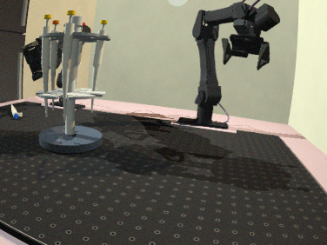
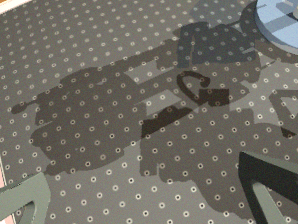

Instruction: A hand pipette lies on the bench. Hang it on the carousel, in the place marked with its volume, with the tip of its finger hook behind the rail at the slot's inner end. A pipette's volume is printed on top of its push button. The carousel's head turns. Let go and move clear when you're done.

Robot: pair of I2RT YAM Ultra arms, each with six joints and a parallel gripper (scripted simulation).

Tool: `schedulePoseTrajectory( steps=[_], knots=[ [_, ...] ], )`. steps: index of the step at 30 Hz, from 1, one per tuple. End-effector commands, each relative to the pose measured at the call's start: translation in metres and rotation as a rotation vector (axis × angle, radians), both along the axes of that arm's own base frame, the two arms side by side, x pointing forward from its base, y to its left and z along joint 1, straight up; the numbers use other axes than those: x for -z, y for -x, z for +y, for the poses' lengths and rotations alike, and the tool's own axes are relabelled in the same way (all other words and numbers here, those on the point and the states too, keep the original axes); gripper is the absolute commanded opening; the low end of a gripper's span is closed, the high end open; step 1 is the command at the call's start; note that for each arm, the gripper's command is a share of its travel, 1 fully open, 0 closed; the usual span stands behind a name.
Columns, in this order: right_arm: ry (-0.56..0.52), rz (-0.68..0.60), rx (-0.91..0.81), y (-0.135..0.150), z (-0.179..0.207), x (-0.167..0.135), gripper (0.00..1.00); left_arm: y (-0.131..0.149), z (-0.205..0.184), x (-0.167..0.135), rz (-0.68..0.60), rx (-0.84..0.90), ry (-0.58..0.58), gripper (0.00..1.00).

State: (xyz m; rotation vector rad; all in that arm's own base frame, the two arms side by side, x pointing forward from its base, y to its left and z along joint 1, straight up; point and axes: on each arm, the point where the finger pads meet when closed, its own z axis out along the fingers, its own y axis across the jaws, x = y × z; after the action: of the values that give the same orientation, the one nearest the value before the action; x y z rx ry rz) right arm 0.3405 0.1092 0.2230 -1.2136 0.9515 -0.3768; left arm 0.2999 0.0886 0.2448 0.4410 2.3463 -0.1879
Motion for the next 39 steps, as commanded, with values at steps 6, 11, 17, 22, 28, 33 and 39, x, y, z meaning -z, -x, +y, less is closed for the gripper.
schedulePoseTrajectory(
  steps=[6, 11, 17, 22, 28, 33, 39],
  knots=[
    [-0.086, 0.369, 0.097, 0.011, -0.043, 0.006, 1.00, -0.004, 0.002, -0.008, -0.034, 0.005, -0.005, 1.00],
    [-0.163, 0.503, 0.187, 0.017, -0.077, -0.006, 1.00, -0.004, 0.002, -0.008, -0.034, 0.005, -0.005, 1.00],
    [-0.259, 0.643, 0.292, 0.020, -0.120, -0.009, 1.00, -0.004, 0.002, -0.008, -0.034, 0.005, -0.005, 1.00],
    [-0.311, 0.758, 0.363, 0.024, -0.142, -0.015, 1.00, -0.004, 0.002, -0.008, -0.034, 0.005, -0.005, 1.00],
    [-0.402, 0.898, 0.476, 0.031, -0.185, -0.028, 1.00, -0.004, 0.002, -0.008, -0.034, 0.005, -0.005, 1.00],
    [-0.469, 1.029, 0.552, 0.030, -0.185, -0.030, 1.00, -0.004, 0.002, -0.008, -0.034, 0.005, -0.005, 1.00],
    [-0.552, 1.207, 0.632, 0.030, -0.185, -0.030, 1.00, -0.004, 0.002, -0.008, -0.034, 0.005, -0.005, 1.00]
  ],
)
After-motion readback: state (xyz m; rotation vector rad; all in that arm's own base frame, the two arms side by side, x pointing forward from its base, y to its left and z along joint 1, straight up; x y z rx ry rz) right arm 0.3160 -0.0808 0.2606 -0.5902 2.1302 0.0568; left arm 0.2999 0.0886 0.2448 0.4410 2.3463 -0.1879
